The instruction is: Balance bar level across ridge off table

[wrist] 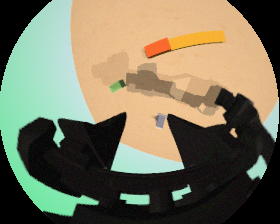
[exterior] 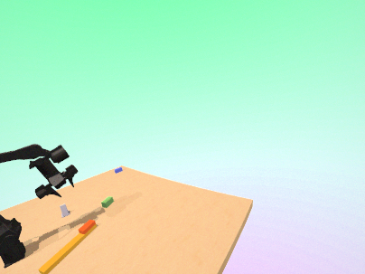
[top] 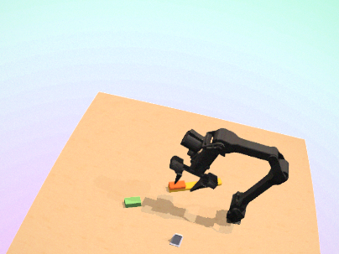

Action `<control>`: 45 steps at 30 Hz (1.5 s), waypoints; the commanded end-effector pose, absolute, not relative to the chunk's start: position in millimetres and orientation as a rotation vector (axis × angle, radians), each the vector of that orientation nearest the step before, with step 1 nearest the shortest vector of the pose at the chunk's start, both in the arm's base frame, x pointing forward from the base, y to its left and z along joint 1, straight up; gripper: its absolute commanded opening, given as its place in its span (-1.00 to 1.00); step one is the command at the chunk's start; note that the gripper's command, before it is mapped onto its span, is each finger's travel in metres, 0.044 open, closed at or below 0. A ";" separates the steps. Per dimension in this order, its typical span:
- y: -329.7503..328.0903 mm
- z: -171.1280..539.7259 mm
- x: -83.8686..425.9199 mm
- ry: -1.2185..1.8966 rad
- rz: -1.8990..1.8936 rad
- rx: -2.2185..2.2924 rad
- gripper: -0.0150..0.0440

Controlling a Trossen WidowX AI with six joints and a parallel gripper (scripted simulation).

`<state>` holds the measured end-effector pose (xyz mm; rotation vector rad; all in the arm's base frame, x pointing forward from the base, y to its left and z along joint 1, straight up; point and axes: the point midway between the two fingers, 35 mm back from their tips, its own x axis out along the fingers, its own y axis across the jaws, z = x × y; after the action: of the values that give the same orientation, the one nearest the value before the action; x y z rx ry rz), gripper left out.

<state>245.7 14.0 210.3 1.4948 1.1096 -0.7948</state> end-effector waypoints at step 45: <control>-141.2 122.7 189.5 0.414 -1.968 1.993 0.58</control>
<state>189.9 -139.7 132.1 1.9948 0.4201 -1.9533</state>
